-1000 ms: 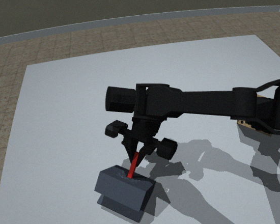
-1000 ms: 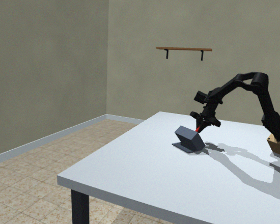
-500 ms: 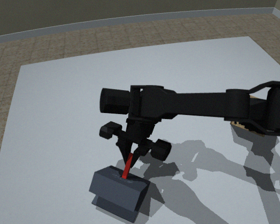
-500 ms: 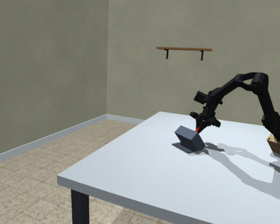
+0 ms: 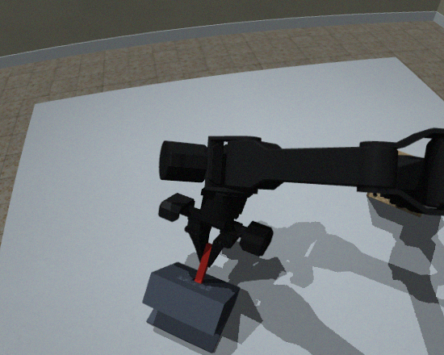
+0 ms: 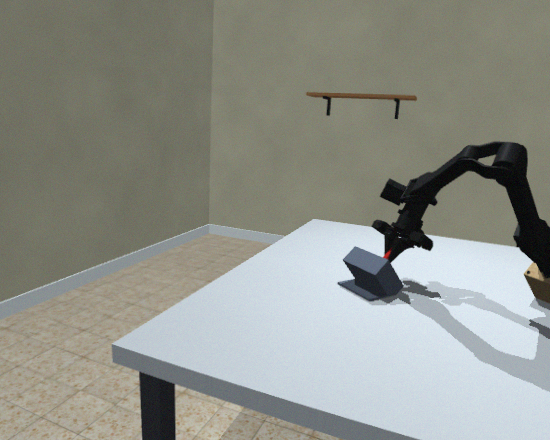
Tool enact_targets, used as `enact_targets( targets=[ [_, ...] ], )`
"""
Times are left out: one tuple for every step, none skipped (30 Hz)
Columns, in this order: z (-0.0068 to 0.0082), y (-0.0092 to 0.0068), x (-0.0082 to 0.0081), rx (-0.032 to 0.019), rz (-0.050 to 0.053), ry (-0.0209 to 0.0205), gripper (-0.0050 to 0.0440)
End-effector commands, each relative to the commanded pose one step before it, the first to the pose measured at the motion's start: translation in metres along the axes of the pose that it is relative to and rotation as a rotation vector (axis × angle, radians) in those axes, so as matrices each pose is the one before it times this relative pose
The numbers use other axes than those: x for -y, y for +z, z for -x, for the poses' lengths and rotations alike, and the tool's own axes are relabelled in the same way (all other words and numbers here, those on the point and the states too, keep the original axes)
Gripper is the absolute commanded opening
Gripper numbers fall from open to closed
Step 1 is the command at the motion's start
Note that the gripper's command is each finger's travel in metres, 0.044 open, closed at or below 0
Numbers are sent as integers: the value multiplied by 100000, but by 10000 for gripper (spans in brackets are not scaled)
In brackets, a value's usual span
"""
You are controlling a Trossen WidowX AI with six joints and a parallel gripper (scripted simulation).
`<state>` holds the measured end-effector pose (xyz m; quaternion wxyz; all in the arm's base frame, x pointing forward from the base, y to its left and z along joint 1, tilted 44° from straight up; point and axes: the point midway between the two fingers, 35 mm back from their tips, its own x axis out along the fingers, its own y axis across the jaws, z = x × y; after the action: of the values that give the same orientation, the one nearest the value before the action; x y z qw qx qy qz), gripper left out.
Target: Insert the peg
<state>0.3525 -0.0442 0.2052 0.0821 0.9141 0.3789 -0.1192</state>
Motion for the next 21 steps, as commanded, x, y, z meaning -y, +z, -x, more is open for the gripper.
enact_targets(
  targets=[
    [126,-525,9,-256,1520,738,0],
    [-12,-5,0,-1,0,0,0],
    [-12,-5,0,-1,0,0,0],
    [-12,-5,0,-1,0,0,0],
    [-12,-5,0,-1,0,0,0],
    [-12,-5,0,-1,0,0,0],
    [-12,-5,0,-1,0,0,0],
    [-12,-5,0,-1,0,0,0],
    [-12,-5,0,-1,0,0,0],
    [-12,-5,0,-1,0,0,0],
    [0,0,0,0,0,0,0],
    [0,0,0,0,0,0,0],
    [-12,-5,0,-1,0,0,0],
    [-12,-5,0,-1,0,0,0],
    [-12,-5,0,-1,0,0,0],
    [-12,-5,0,-1,0,0,0],
    [-12,-5,0,-1,0,0,0],
    [-12,-5,0,-1,0,0,0],
    [-12,-5,0,-1,0,0,0],
    [-12,-5,0,-1,0,0,0],
    [-12,-5,0,-1,0,0,0]
  ],
)
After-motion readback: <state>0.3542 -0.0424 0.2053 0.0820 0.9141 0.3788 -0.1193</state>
